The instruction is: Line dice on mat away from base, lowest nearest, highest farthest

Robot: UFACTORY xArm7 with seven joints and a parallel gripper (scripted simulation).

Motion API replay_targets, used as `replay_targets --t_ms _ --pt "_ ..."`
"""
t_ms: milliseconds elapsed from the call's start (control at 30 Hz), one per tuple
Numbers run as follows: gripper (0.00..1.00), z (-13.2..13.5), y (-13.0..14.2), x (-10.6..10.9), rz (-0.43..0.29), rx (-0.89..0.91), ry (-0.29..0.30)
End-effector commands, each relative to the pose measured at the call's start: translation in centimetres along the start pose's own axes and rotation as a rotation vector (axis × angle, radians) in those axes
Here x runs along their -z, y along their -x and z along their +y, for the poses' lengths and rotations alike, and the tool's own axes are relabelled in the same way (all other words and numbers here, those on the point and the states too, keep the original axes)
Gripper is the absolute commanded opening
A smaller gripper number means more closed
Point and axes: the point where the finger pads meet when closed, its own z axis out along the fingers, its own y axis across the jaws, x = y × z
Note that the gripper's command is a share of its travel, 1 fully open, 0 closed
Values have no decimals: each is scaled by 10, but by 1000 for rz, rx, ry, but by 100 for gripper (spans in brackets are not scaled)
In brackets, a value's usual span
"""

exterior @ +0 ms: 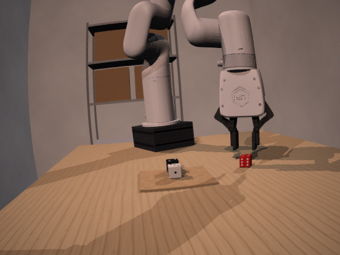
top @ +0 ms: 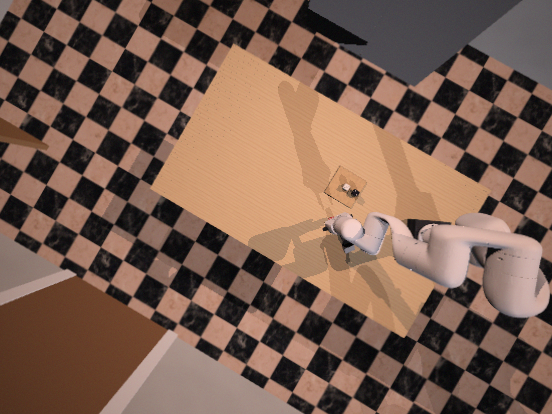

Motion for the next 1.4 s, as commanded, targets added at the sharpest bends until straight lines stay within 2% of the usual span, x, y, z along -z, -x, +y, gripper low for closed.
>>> replay_targets --t_ms 0,1367 --pt "42 2 1 -3 -1 0 4" --pt "42 2 1 -7 -1 0 4"
